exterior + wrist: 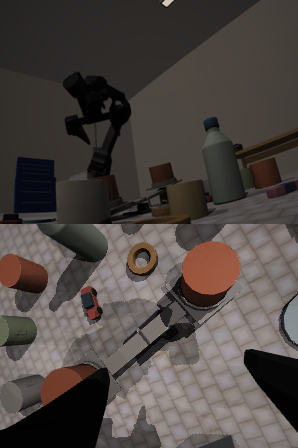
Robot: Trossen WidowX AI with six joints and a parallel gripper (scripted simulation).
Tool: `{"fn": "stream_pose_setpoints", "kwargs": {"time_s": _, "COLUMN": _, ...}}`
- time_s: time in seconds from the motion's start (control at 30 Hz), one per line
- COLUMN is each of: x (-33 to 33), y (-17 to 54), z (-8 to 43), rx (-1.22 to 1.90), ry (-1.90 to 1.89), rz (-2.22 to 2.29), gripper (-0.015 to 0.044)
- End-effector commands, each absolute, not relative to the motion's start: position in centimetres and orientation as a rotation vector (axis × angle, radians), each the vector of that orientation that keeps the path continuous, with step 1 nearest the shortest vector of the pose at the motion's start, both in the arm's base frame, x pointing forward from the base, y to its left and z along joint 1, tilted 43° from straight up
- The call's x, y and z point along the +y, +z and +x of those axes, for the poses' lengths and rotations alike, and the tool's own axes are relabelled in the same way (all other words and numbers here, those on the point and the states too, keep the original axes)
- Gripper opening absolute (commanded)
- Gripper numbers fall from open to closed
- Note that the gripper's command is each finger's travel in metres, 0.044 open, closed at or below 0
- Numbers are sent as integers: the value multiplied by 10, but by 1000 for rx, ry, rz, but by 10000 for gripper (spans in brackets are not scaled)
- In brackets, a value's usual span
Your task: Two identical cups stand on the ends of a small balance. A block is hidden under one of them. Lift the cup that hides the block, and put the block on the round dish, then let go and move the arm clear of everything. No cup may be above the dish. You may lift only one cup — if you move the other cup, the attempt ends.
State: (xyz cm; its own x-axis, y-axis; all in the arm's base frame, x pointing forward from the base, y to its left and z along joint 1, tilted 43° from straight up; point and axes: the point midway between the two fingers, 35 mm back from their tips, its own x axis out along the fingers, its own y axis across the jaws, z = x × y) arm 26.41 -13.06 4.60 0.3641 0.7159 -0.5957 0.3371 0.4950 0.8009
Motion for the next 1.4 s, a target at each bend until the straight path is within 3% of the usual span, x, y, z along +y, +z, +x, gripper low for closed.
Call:
{"fn": "stream_pose_setpoints", "kwargs": {"time_s": 0.0, "x": -132, "y": 34, "z": 275, "rx": 1324, "ry": 248, "rz": 1165, "gripper": 440}}
{"fn": "stream_pose_setpoints", "kwargs": {"time_s": 0.9, "x": -114, "y": -55, "z": 352, "rx": 1781, "ry": -524, "rz": 1520, "gripper": 440}}
{"fn": "stream_pose_setpoints", "kwargs": {"time_s": 1.37, "x": -103, "y": -69, "z": 352, "rx": 1787, "ry": -548, "rz": 1525, "gripper": 440}}
